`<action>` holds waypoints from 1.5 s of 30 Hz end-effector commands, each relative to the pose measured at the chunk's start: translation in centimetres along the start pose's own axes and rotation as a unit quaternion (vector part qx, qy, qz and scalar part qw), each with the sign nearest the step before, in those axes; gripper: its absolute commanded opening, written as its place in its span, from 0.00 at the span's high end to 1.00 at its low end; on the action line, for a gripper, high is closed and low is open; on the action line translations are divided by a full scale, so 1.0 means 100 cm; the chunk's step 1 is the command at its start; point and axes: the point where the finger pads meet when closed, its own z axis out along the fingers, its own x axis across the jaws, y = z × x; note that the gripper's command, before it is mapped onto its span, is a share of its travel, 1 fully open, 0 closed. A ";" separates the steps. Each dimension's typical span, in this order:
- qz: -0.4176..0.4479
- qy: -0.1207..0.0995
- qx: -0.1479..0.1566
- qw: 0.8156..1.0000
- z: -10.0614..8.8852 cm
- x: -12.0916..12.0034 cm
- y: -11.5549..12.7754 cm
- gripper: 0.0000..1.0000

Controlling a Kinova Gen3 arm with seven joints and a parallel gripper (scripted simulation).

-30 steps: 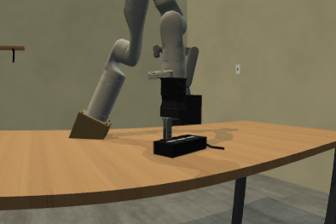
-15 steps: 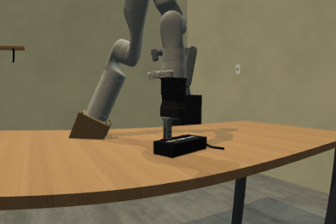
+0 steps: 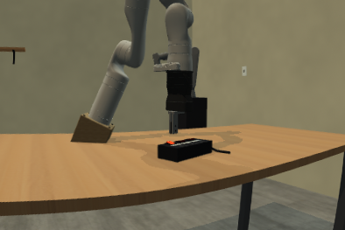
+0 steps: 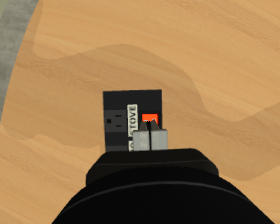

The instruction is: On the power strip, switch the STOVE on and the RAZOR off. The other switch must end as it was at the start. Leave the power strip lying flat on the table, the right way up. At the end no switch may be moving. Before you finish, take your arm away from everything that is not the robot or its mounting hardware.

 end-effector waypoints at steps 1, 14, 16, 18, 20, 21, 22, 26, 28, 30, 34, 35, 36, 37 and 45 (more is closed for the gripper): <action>0.009 -0.006 0.005 1.000 -0.009 -0.002 -0.008 1.00; 0.009 -0.006 0.005 1.000 -0.012 -0.002 -0.008 1.00; 0.009 -0.006 0.005 1.000 -0.012 -0.002 -0.008 1.00; 0.009 -0.006 0.005 1.000 -0.012 -0.002 -0.008 1.00; 0.009 -0.006 0.005 1.000 -0.012 -0.002 -0.008 1.00; 0.009 -0.006 0.005 1.000 -0.012 -0.002 -0.008 1.00; 0.009 -0.006 0.005 1.000 -0.012 -0.002 -0.008 1.00; 0.009 -0.006 0.005 1.000 -0.012 -0.002 -0.008 0.00; 0.009 -0.006 0.005 1.000 -0.013 -0.002 -0.008 0.00; 0.009 -0.006 0.005 1.000 -0.013 -0.002 -0.008 0.00; 0.009 -0.006 0.005 1.000 -0.017 -0.002 -0.008 0.00; 0.009 -0.006 0.005 1.000 -0.019 -0.002 -0.008 0.00; 0.009 -0.006 0.005 1.000 -0.021 -0.002 -0.008 0.00; 0.009 -0.006 0.005 1.000 -0.023 -0.002 -0.008 0.00; 0.009 -0.006 0.005 1.000 -0.050 -0.001 -0.008 0.00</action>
